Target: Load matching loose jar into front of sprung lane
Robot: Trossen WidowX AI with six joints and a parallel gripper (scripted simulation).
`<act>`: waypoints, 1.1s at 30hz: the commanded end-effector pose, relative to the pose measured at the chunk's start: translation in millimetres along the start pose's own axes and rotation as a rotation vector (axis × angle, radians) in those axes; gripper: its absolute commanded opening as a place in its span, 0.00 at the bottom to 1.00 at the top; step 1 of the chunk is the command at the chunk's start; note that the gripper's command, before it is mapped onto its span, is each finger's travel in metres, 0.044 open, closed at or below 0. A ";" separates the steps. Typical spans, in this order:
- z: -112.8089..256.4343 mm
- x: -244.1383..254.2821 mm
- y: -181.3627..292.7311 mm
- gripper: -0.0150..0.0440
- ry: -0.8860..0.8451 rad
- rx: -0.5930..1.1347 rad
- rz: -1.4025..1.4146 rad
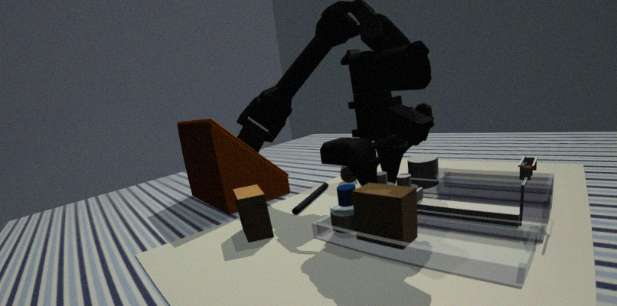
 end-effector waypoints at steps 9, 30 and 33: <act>-1.3 2.9 0.7 0.25 -0.011 -0.006 0.011; -0.2 -0.3 5.9 0.25 -0.011 -0.005 0.011; -0.2 -0.3 5.9 0.25 -0.011 -0.005 0.011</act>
Point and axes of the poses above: the point midway between the two fingers, 35 mm back from their tips, its own z axis back along the fingers, its own x axis across the jaws, y = z × x, the point moved 2 cm from there along z, back along the fingers, and after that the axes turned 1 degree about z, right-handed, at the moved point
